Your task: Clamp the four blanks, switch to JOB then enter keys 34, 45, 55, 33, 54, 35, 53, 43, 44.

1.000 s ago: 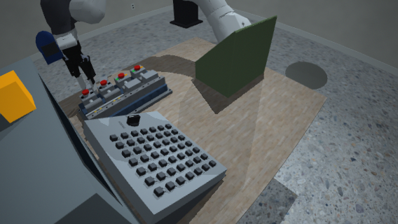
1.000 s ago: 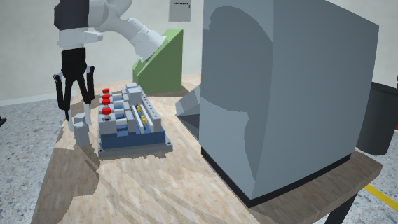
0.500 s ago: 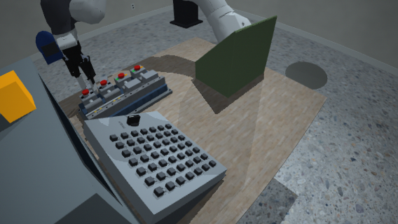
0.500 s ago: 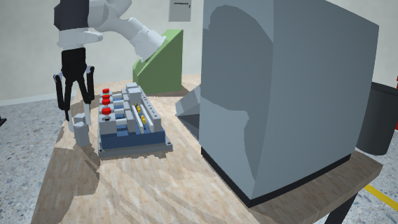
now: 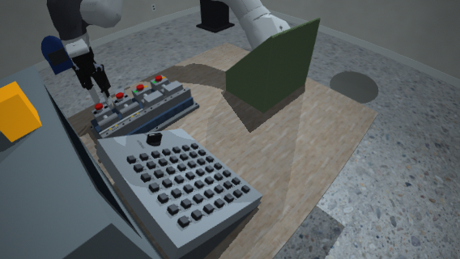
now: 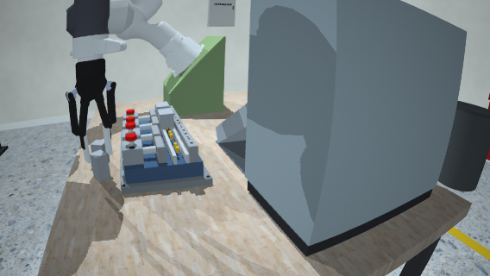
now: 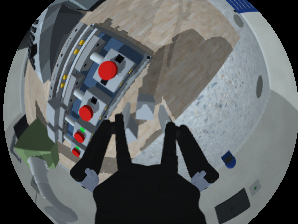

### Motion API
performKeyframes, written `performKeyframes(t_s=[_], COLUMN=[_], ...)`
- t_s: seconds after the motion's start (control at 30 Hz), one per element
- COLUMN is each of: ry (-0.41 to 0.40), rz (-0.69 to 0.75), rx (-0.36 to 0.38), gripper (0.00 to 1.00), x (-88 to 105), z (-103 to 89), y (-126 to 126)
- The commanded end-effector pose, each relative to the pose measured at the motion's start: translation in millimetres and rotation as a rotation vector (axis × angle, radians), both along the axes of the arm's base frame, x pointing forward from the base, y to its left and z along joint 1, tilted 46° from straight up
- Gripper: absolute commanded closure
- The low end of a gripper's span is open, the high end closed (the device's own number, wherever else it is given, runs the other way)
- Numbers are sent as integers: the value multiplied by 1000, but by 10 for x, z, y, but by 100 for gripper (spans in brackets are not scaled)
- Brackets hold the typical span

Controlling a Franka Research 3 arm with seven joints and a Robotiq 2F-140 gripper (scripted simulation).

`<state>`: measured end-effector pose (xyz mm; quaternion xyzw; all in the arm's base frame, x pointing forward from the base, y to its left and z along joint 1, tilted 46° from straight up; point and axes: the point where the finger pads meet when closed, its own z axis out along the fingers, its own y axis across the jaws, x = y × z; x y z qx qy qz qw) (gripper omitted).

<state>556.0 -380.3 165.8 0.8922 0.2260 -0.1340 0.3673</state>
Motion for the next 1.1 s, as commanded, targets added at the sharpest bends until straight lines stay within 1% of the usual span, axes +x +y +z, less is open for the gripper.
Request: performKeyframes(t_s=[0.0,0.3,0.33,1.07], ry=[-3,-3,-3,-3], rz=[-2,-2,-2,-2], rx=[-2,-2,-2,-2], gripper=[60,60,100,100], x=[4,4,4,4], z=[7,7,7,7], y=[-16,-16,-16,-16])
